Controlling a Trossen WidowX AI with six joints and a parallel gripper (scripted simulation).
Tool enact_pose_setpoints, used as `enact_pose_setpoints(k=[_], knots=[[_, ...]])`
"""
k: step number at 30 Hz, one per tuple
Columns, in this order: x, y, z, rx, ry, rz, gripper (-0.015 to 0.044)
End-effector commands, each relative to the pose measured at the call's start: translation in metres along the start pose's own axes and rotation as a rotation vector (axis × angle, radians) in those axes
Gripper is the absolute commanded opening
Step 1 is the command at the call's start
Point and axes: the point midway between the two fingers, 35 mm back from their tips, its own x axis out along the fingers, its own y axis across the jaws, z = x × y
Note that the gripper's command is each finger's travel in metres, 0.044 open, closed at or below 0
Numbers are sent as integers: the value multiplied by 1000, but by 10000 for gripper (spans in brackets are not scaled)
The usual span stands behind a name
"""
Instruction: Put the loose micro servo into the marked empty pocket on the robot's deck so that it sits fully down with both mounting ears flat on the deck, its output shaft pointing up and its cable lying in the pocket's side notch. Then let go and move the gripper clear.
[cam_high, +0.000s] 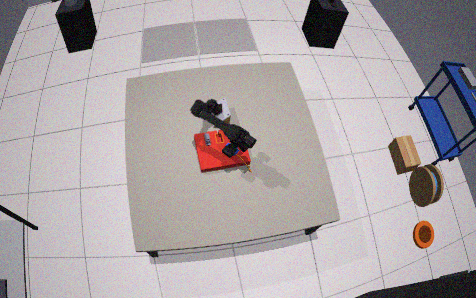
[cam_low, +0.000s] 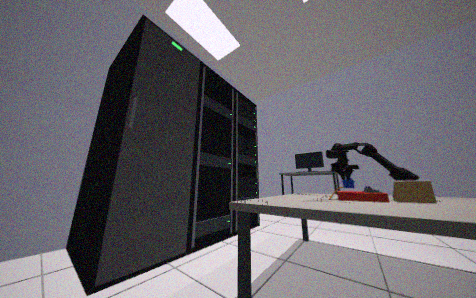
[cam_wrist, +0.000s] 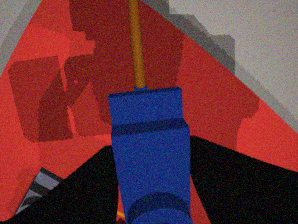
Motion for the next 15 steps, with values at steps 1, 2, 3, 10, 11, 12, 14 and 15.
enact_pose_setpoints(k=[1,2,3,10,11,12,14,15], knots=[[-2,2,-1,5,0,3,0],[-2,3,-2,5,0,3,0],[-2,6,-3,5,0,3,0],[-2,30,-17,4,0,4,0],[-2,32,-18,4,0,5,0],[-2,33,-18,4,0,5,0],[-2,31,-20,3,0,4,0],[-2,29,-21,3,0,4,0]])
